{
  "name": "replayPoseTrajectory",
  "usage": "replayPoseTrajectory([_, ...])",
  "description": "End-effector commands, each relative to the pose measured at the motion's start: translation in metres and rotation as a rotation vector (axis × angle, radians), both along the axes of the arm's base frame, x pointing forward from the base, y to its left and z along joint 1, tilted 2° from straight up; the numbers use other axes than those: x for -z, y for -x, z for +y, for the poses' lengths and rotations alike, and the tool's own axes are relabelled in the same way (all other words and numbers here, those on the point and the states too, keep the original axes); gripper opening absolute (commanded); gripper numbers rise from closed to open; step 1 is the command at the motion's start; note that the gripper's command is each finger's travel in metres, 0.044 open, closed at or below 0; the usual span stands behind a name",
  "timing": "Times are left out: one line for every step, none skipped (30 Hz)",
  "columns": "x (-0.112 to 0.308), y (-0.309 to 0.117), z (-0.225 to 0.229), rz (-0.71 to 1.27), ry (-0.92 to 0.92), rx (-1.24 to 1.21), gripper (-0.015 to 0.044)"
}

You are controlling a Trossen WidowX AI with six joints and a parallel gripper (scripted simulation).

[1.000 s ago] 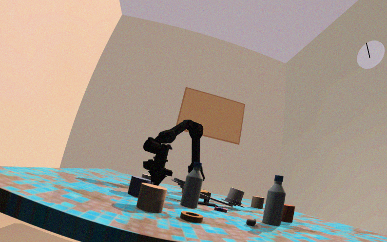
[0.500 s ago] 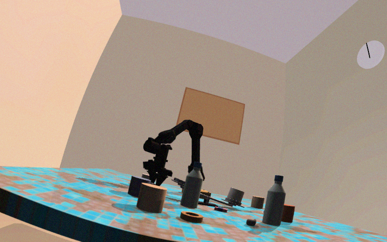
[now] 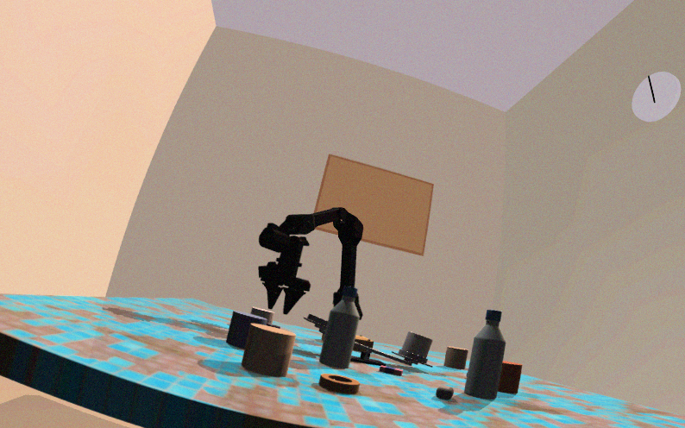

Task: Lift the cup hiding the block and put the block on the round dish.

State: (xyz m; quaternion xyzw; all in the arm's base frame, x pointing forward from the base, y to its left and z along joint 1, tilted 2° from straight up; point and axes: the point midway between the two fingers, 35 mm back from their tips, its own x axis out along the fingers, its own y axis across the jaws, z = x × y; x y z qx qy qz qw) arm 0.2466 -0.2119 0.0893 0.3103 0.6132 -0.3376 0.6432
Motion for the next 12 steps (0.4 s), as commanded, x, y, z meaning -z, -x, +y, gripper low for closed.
replayPoseTrajectory([-0.0336, 0.0007, 0.0021, -0.012, 0.008, 0.000, 0.0440])
replayPoseTrajectory([-0.0408, 0.0015, 0.0028, -0.012, 0.010, 0.001, 0.0440])
replayPoseTrajectory([-0.0433, 0.0018, 0.0031, -0.013, 0.010, 0.001, 0.0440])
replayPoseTrajectory([-0.0433, 0.0018, 0.0031, -0.013, 0.010, 0.001, 0.0440])
replayPoseTrajectory([-0.0433, 0.0018, 0.0031, -0.013, 0.010, 0.001, 0.0440])
replayPoseTrajectory([-0.0433, 0.0018, 0.0031, -0.013, 0.010, 0.001, 0.0440])
replayPoseTrajectory([-0.0433, 0.0018, 0.0031, -0.013, 0.010, 0.001, 0.0440])
replayPoseTrajectory([-0.0433, 0.0018, 0.0031, -0.013, 0.010, 0.001, 0.0440])
replayPoseTrajectory([-0.0433, 0.0018, 0.0031, -0.013, 0.010, 0.001, 0.0440])
replayPoseTrajectory([-0.0433, 0.0018, 0.0031, -0.013, 0.010, 0.001, 0.0440])
replayPoseTrajectory([-0.0433, 0.0018, 0.0031, -0.013, 0.010, 0.001, 0.0440])
replayPoseTrajectory([-0.0433, 0.0018, 0.0031, -0.013, 0.010, 0.001, 0.0440])
